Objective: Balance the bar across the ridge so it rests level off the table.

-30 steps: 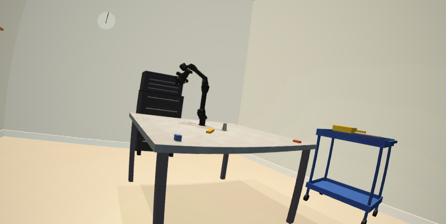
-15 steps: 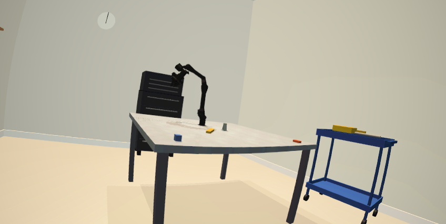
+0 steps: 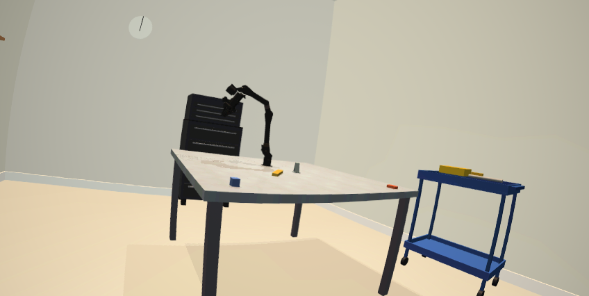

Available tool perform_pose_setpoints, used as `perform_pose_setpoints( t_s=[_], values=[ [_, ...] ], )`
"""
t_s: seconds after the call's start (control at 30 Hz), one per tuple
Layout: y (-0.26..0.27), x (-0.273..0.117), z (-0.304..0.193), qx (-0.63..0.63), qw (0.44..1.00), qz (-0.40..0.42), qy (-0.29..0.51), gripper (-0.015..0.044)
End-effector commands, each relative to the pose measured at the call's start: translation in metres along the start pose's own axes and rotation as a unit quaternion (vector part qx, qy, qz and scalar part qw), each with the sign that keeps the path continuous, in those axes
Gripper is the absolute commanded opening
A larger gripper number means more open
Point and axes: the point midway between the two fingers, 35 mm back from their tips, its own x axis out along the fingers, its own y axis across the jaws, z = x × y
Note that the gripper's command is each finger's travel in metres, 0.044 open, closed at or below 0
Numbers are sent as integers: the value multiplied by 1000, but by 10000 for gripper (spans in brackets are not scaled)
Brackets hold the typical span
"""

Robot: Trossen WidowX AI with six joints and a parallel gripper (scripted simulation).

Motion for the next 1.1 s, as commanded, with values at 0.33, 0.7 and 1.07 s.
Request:
perform_pose_setpoints(
  t_s=[0.33,0.7,1.07],
  values=[
    [77,17,-17,-69,996,55,27,315],
    [135,23,-40,-142,984,94,43,315],
    [190,23,-79,-206,966,135,73,315]
  ],
)
